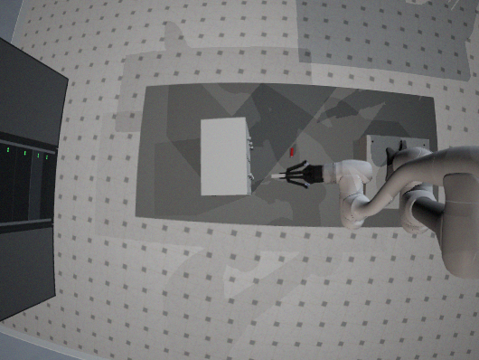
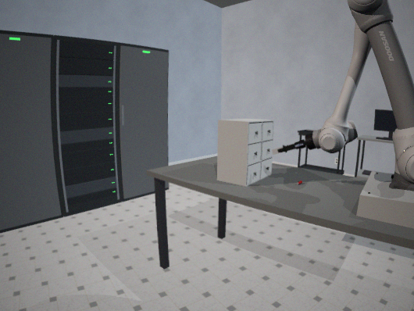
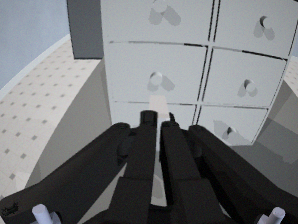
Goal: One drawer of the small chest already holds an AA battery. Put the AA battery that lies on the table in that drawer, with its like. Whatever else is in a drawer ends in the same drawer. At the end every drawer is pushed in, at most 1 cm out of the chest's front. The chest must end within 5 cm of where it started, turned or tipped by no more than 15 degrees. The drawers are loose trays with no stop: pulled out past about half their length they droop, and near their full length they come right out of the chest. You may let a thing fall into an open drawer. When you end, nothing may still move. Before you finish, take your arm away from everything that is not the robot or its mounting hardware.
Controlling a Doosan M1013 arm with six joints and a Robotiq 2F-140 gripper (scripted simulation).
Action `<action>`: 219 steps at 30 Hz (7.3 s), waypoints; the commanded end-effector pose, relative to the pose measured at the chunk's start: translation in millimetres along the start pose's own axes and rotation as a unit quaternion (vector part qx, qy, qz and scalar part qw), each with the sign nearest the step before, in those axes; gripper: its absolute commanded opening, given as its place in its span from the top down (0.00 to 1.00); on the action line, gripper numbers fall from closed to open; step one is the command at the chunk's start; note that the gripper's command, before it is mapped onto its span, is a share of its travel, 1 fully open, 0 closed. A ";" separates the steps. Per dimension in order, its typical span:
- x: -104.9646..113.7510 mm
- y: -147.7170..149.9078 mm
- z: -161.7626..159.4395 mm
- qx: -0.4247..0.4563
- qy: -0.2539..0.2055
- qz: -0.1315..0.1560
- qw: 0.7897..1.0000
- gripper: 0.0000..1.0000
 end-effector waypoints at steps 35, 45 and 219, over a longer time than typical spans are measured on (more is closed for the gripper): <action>-7.6 0.2 -0.3 0.000 0.004 -0.001 1.000 0.80; -37.5 0.4 1.5 0.000 0.004 -0.001 1.000 0.80; -67.6 0.6 2.9 0.000 0.004 -0.001 1.000 0.92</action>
Point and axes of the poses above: the point where the finger pads meet when closed, its own x axis back along the fingers, its own y axis across the jaws, z = x × y, the point moved 3 cm from there along x, back along the fingers, and after that the axes turned 8 degrees about x, right-handed, at the moved point
